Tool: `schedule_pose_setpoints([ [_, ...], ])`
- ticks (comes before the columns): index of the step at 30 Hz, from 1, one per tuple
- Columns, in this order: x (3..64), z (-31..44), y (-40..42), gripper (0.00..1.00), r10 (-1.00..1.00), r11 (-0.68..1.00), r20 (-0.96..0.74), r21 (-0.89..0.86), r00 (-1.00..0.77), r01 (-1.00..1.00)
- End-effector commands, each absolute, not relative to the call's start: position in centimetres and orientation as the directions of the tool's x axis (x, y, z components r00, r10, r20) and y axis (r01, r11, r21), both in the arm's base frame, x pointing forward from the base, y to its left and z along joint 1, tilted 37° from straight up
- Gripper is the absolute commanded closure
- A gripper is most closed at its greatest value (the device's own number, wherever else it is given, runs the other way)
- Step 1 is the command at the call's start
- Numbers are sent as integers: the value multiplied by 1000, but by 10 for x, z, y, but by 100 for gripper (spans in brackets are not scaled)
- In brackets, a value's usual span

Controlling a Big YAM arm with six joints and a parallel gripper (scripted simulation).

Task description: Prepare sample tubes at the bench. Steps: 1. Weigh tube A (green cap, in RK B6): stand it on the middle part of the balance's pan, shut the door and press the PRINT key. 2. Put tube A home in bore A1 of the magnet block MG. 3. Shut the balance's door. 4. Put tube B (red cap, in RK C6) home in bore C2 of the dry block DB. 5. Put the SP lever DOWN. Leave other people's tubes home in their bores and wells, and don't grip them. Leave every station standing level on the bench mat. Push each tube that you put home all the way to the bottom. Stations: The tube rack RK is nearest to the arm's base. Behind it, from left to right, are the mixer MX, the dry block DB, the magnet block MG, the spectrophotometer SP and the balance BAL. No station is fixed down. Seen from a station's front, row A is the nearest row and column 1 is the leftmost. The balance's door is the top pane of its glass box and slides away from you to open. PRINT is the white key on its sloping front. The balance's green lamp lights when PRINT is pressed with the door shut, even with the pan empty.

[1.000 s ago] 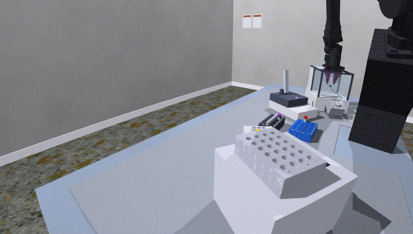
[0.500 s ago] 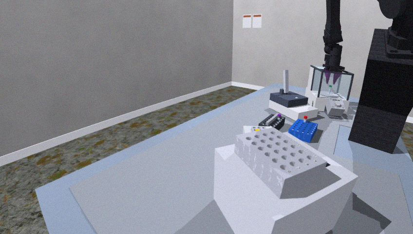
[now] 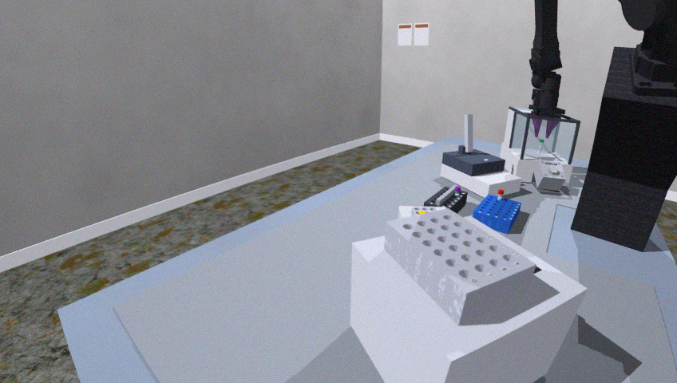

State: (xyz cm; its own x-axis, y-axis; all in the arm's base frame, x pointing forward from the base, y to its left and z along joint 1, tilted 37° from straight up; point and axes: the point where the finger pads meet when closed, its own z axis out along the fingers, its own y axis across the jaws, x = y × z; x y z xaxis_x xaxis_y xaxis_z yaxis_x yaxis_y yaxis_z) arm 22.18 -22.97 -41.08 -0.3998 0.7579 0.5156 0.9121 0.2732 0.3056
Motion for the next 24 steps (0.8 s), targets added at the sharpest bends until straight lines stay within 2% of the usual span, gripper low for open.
schedule_pose_setpoints([
  [1,219,-413,-225,64,743,286,527,308,-413,908],
  [24,221,-377,-264,64,768,277,495,315,-406,908],
])
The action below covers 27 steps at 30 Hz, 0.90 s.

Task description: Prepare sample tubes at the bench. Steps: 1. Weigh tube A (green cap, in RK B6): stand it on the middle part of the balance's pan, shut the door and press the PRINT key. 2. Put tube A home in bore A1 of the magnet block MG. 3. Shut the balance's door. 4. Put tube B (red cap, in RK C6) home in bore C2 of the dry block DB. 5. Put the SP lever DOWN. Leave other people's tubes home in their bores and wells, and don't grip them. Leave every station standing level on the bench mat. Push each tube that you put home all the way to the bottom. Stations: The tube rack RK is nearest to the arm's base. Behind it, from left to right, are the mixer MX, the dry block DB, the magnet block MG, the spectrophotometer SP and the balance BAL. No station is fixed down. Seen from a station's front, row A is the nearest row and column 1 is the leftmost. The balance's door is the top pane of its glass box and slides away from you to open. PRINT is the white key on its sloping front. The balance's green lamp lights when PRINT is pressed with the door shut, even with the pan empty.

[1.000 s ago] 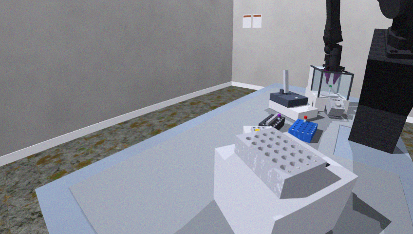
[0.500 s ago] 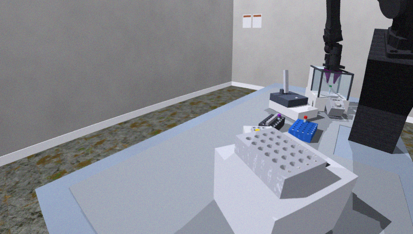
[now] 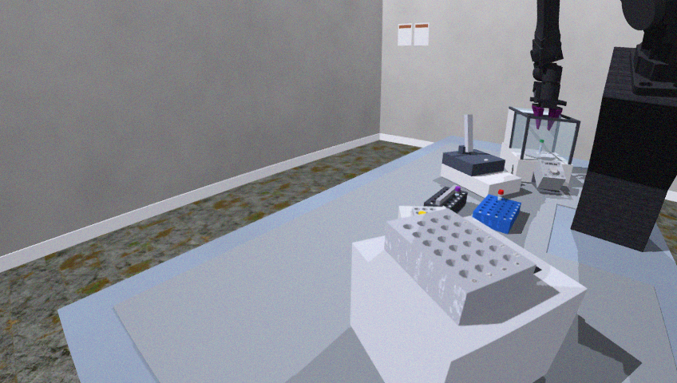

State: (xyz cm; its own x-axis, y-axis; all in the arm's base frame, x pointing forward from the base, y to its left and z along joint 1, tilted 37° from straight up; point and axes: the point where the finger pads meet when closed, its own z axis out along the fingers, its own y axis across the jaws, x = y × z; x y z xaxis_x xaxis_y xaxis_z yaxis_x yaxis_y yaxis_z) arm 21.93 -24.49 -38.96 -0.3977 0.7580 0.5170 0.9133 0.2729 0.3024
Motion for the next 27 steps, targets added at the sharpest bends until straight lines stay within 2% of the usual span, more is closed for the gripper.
schedule_pose_setpoints([
  [1,220,-376,-264,64,767,276,497,314,-406,908],
  [27,218,-345,-291,64,772,280,488,316,-408,907],
])
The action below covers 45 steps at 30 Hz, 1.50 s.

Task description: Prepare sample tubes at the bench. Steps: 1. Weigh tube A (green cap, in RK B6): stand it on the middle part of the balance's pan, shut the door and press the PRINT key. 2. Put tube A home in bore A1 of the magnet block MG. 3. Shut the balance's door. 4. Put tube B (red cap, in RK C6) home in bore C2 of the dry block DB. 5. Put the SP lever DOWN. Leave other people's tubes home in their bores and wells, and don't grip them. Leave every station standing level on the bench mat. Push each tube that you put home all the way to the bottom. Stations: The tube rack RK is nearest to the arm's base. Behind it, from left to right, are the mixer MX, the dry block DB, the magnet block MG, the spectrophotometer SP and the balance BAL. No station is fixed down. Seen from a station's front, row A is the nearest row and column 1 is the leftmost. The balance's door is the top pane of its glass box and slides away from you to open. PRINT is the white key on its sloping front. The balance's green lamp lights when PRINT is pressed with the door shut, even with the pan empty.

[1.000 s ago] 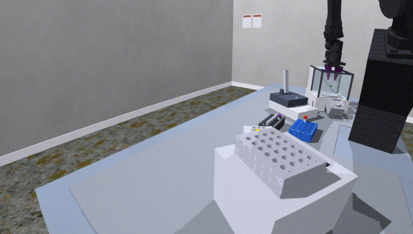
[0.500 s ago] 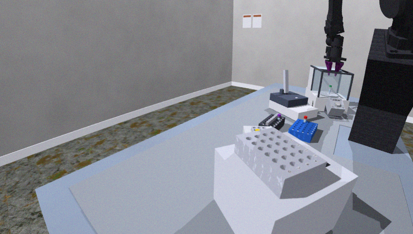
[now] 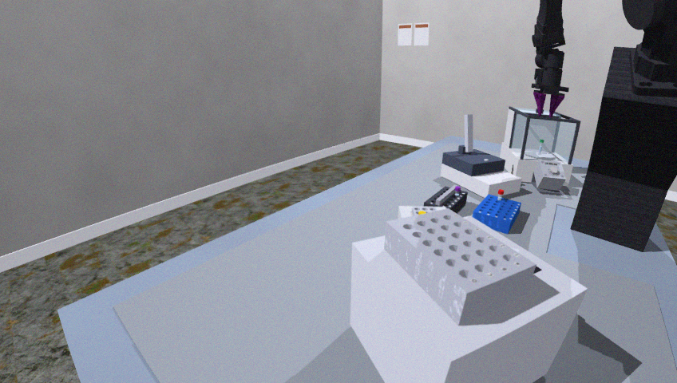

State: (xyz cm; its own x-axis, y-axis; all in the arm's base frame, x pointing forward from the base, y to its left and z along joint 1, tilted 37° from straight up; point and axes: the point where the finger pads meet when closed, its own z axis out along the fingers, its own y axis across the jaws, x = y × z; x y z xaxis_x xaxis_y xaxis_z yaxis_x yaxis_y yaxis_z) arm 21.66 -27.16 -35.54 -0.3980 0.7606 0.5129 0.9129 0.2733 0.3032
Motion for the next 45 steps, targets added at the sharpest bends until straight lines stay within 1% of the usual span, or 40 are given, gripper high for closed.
schedule_pose_setpoints([
  [1,218,-345,-291,64,772,280,488,316,-408,907],
  [2,209,-358,-273,64,750,270,526,308,-400,912],
  [5,216,-339,-293,64,770,278,492,314,-407,908],
  [12,217,-331,-301,64,770,282,488,315,-410,906],
  [14,211,-337,-293,64,759,275,510,311,-404,910],
  [24,219,-317,-323,64,781,286,469,318,-412,904],
  [28,211,-315,-312,64,767,277,497,313,-405,908],
  [33,218,-304,-329,64,778,288,473,317,-413,904],
  [35,218,-304,-329,64,778,288,473,317,-413,904],
  [36,209,-318,-315,64,762,273,507,312,-403,910],
  [38,204,-314,-307,64,753,269,524,308,-399,913],
  [42,213,-294,-332,64,776,282,480,316,-409,906],
  [45,212,-305,-314,64,754,288,510,312,-415,905],
])
